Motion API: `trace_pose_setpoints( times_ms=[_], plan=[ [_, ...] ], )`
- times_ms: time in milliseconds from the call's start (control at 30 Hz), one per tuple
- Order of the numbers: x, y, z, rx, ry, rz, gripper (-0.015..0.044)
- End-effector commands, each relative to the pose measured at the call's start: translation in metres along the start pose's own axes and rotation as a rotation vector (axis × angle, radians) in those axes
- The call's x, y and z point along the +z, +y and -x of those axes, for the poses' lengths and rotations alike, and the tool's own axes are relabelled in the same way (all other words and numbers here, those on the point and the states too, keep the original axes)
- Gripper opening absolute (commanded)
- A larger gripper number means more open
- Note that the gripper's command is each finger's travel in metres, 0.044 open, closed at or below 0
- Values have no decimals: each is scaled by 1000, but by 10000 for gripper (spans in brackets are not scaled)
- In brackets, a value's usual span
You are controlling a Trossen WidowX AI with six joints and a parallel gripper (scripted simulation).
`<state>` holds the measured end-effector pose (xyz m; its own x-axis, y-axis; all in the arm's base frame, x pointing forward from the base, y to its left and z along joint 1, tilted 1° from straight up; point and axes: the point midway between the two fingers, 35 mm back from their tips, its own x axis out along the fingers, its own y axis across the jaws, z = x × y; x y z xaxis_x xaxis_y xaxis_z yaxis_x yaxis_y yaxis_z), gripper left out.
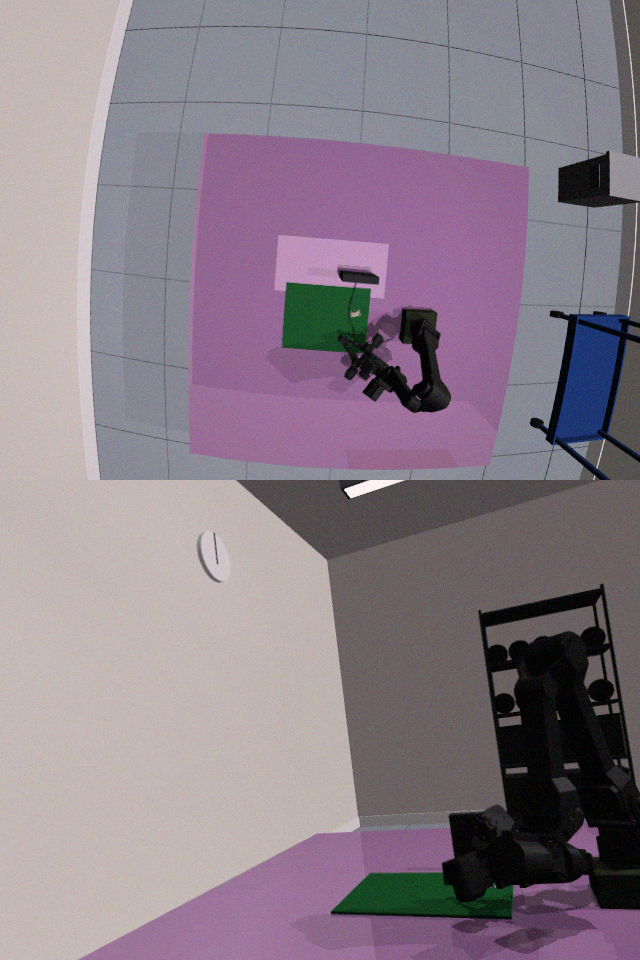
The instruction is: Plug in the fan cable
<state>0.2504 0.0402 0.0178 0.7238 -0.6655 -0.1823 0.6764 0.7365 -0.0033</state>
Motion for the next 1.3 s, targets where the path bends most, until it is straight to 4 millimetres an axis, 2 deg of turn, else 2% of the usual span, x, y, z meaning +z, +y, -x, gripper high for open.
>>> trace_pose_setpoints(
  times_ms=[0, 900, 1267],
  plan=[
    [-3, -1, -1, -2, -7, 7, 0],
    [-27, -1, -6, -2, -8, 7, 0],
    [-25, -1, -5, 0, 0, 2, 0]
  ],
)
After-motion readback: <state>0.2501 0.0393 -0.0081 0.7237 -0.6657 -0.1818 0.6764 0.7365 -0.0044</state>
